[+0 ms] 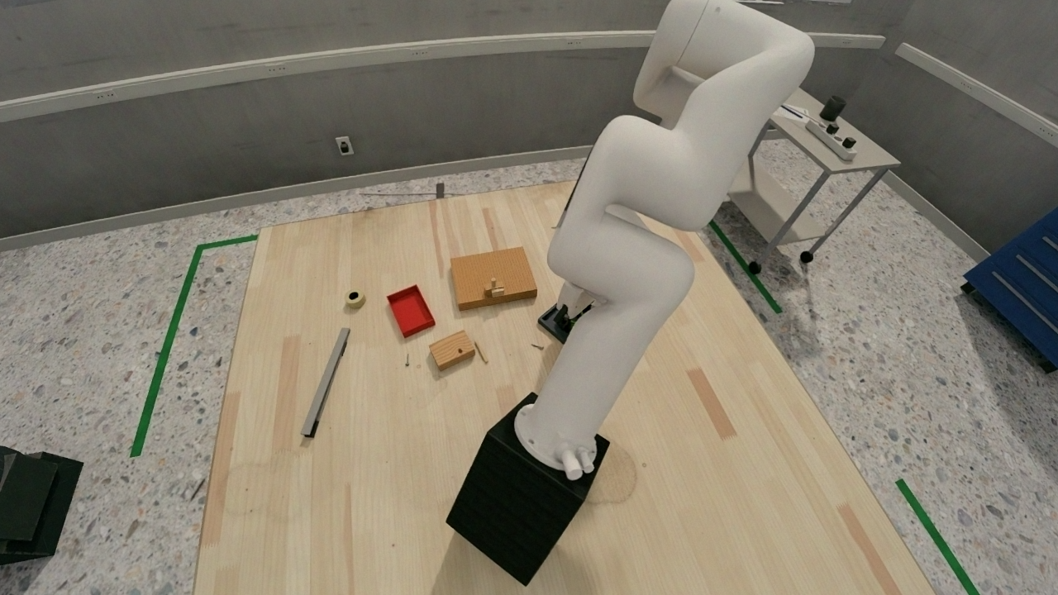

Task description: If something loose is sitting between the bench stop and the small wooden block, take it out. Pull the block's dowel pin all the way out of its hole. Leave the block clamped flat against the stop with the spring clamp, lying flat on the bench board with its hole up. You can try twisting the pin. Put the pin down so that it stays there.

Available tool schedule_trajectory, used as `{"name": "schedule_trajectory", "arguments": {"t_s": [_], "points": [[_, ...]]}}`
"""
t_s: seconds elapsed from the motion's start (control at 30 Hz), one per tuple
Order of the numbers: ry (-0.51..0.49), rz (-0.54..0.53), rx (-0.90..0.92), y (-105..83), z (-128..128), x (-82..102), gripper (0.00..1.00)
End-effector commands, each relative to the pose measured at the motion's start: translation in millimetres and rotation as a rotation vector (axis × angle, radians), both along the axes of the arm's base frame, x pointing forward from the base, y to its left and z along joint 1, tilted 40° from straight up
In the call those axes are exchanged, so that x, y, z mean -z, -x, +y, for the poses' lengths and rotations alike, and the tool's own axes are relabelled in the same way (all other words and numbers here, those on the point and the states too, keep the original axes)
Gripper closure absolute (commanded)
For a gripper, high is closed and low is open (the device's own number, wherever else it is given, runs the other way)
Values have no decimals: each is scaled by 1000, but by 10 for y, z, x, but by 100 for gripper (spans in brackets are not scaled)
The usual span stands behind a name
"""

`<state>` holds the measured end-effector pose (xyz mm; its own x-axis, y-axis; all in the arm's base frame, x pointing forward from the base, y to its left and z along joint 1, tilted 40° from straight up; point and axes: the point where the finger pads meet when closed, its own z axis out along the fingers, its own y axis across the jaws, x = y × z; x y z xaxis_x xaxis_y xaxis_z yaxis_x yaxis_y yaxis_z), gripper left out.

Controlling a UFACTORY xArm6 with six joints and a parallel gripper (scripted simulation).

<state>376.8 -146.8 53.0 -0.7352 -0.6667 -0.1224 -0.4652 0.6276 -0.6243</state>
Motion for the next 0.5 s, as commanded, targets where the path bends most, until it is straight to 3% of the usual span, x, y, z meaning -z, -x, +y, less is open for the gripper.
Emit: {"name": "schedule_trajectory", "arguments": {"t_s": [0.0, 0.47], "points": [[0, -2, -1, -23, -15, 26, 23], [0, -2, -1, -30, -20, 37, 23]]}}
